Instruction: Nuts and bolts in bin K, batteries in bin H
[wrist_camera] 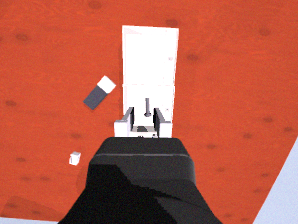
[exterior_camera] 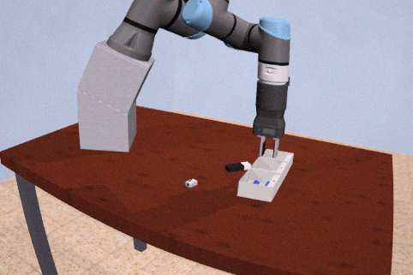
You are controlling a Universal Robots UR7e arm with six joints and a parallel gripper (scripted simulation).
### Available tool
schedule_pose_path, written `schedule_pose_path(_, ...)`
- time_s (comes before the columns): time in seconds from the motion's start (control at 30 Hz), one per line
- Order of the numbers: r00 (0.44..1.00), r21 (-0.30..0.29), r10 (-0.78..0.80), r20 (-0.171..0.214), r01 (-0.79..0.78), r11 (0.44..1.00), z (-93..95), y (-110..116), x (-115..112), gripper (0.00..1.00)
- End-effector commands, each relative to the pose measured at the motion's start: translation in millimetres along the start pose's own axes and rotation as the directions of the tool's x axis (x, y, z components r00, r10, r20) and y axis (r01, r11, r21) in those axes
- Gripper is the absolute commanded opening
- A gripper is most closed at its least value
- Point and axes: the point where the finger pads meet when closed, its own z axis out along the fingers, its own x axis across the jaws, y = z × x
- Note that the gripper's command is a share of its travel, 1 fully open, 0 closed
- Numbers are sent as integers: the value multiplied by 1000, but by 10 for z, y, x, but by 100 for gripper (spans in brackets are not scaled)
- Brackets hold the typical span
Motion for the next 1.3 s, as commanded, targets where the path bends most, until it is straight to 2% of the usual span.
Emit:
schedule_pose_path(0.0,1000,0,0,0,0,1000,-85,1,0,100)
schedule_pose_path(0.23,1000,0,0,0,0,1000,-366,1,0,100)
schedule_pose_path(0.3,1000,0,0,0,0,1000,-366,1,0,100)
schedule_pose_path(0.8,1000,0,0,0,0,1000,-965,2,1,100)
schedule_pose_path(0.87,1000,0,0,0,0,1000,-965,2,1,100)
schedule_pose_path(1.27,1000,0,0,0,0,1000,-1401,2,1,100)
